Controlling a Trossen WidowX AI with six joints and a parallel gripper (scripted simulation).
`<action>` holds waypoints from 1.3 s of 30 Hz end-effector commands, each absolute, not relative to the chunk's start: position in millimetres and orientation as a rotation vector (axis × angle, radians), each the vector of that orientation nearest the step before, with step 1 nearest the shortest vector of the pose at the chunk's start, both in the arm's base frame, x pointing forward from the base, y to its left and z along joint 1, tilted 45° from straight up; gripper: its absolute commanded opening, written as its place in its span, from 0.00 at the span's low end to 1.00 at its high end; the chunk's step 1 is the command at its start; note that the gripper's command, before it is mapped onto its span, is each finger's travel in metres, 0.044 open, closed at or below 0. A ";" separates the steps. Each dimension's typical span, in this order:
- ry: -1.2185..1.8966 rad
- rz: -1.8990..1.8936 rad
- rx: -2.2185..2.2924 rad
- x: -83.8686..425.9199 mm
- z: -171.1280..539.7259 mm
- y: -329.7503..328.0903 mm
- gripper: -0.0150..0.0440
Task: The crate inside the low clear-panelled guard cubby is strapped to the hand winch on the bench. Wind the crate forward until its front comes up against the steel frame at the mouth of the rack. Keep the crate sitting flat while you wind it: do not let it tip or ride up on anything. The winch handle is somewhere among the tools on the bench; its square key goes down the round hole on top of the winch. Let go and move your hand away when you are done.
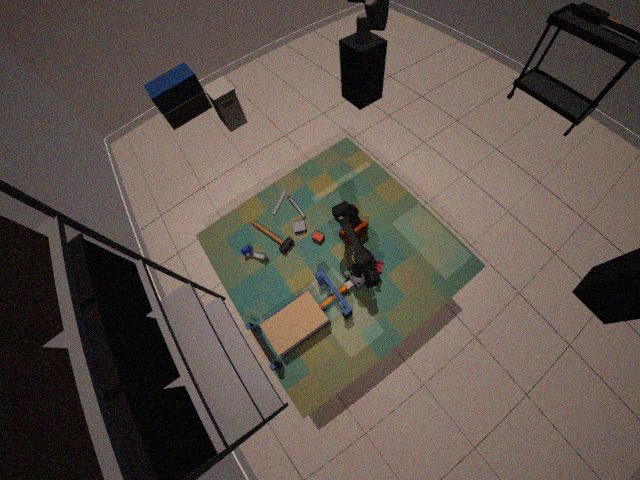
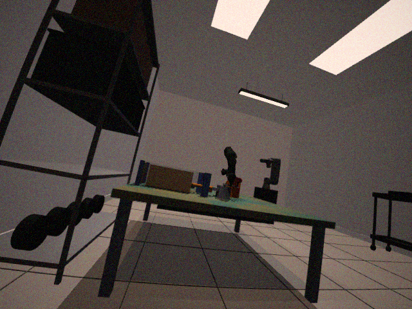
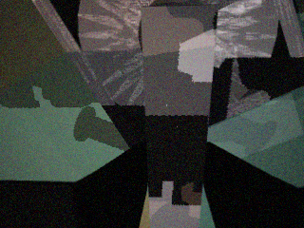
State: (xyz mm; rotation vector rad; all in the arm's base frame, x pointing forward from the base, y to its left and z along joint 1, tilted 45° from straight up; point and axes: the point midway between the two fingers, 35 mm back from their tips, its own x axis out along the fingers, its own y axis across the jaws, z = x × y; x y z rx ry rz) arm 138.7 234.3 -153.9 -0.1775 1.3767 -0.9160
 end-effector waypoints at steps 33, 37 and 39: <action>1.352 -0.942 -0.142 140.0 -163.6 226.7 0.25; 1.352 -0.942 -0.142 140.0 -163.6 226.7 0.25; 1.354 -0.940 -0.145 139.9 -163.5 226.6 0.25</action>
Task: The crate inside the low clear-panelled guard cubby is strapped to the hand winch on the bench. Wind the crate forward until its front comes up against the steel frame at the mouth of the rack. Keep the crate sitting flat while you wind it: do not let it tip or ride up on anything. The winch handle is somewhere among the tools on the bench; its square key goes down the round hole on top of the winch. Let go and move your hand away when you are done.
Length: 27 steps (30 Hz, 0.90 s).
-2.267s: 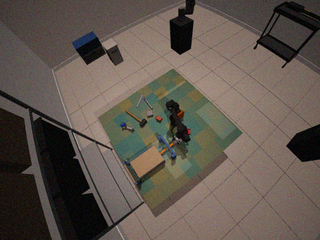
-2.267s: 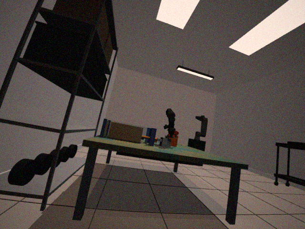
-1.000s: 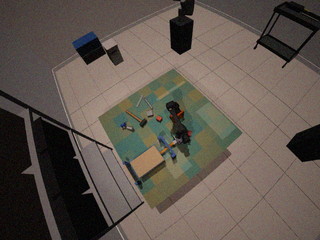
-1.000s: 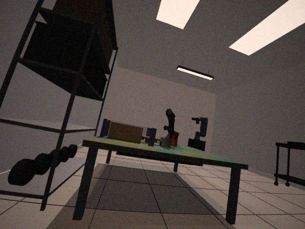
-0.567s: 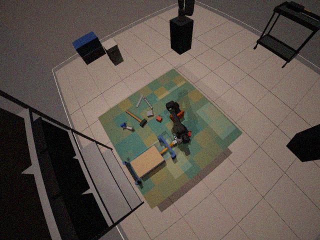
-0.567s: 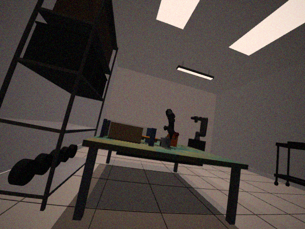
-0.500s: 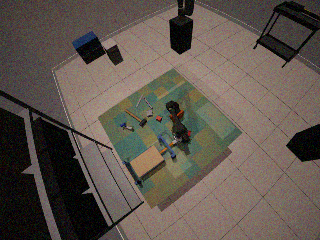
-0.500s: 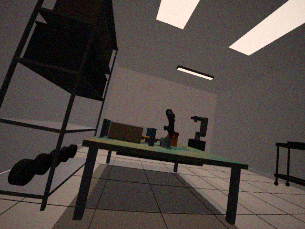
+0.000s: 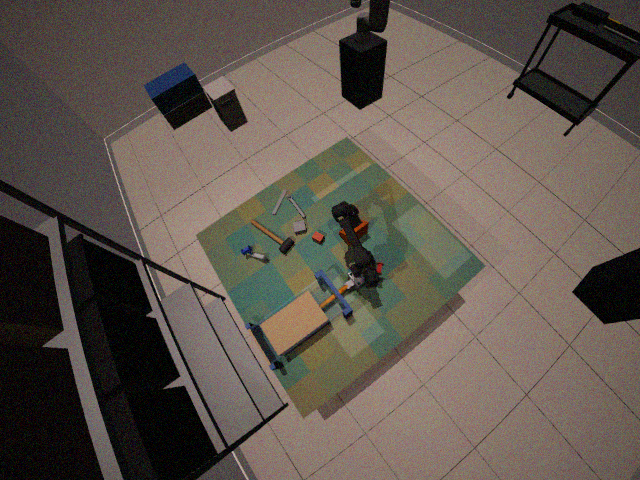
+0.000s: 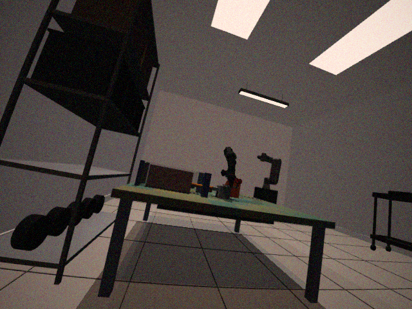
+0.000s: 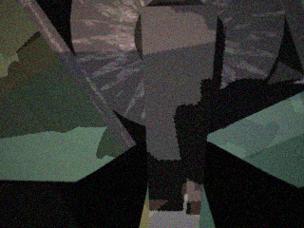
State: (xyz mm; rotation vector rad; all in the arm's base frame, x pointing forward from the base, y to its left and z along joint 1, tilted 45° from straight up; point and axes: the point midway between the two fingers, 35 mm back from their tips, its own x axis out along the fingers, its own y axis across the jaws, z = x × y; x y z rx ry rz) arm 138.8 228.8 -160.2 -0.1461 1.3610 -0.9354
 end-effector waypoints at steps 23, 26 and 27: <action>1.411 -0.872 -0.243 137.4 -160.4 222.8 0.25; 1.393 -0.894 -0.211 138.1 -161.6 223.9 0.25; 1.390 -0.897 -0.207 138.2 -161.7 224.1 0.25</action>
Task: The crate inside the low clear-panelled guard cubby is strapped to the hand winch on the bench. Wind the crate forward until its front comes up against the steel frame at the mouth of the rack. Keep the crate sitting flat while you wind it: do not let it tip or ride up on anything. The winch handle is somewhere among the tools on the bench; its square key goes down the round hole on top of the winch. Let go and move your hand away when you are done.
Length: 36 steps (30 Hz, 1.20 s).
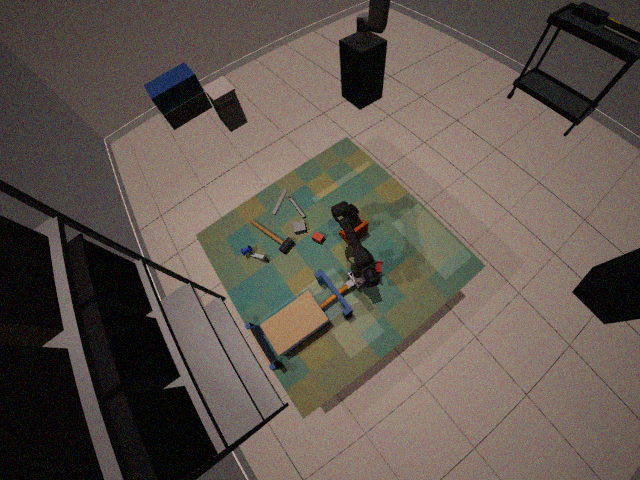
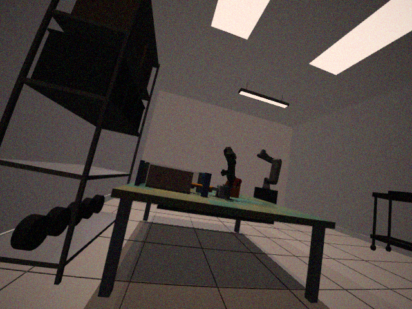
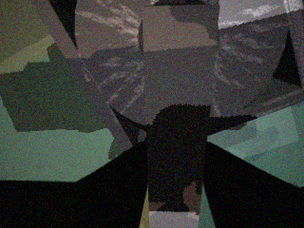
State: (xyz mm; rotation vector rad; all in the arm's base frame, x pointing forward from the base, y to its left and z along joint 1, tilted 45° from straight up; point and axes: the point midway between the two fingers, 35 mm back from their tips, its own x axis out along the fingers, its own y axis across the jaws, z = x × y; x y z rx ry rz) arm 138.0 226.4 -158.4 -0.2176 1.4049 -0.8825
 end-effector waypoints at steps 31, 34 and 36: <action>1.361 -0.931 -0.157 139.4 -163.1 226.1 0.25; 1.368 -0.924 -0.169 139.1 -162.7 225.6 0.25; 1.381 -0.909 -0.190 138.5 -162.0 224.8 0.25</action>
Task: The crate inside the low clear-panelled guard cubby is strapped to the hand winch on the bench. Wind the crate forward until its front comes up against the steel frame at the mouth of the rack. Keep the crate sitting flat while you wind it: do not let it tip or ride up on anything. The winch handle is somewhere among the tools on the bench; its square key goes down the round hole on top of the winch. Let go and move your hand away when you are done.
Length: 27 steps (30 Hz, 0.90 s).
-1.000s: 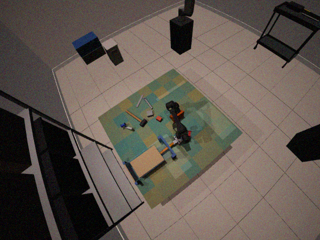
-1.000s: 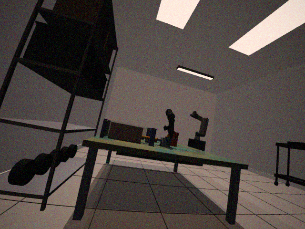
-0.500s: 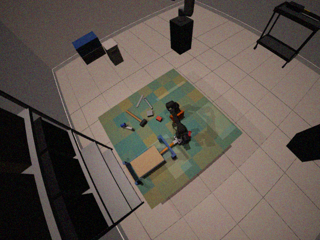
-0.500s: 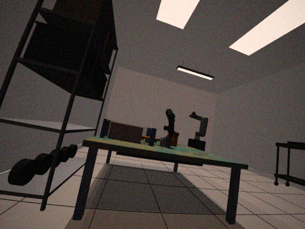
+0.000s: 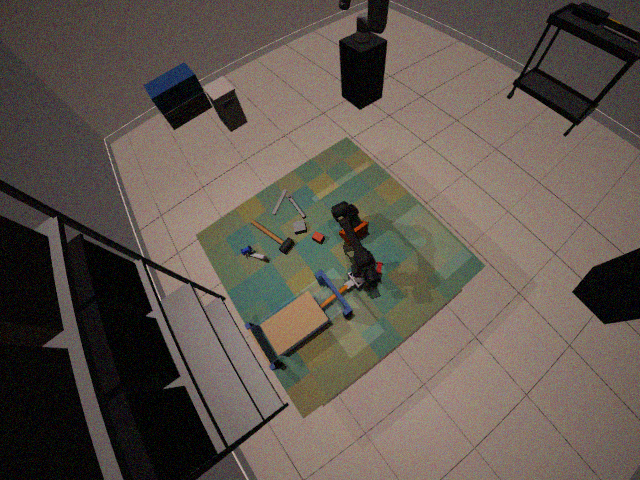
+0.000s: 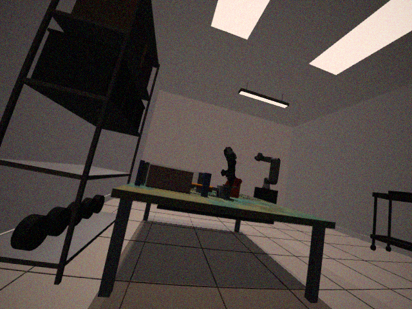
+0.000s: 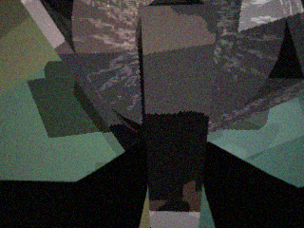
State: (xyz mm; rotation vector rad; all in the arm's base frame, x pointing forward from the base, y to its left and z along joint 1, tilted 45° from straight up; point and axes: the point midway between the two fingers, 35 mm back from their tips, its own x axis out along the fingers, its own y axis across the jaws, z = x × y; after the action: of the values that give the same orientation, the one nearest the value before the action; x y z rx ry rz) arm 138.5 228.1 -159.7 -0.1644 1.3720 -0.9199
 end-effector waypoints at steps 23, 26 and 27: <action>1.347 -0.948 -0.132 140.0 -164.0 226.8 0.25; 1.340 -0.956 -0.121 140.4 -164.4 227.3 0.25; 1.354 -0.941 -0.132 139.2 -160.6 229.2 0.30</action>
State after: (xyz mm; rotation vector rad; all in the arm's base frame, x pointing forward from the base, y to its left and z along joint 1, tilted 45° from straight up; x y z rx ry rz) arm 139.3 229.2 -160.7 -0.1304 1.3524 -0.9428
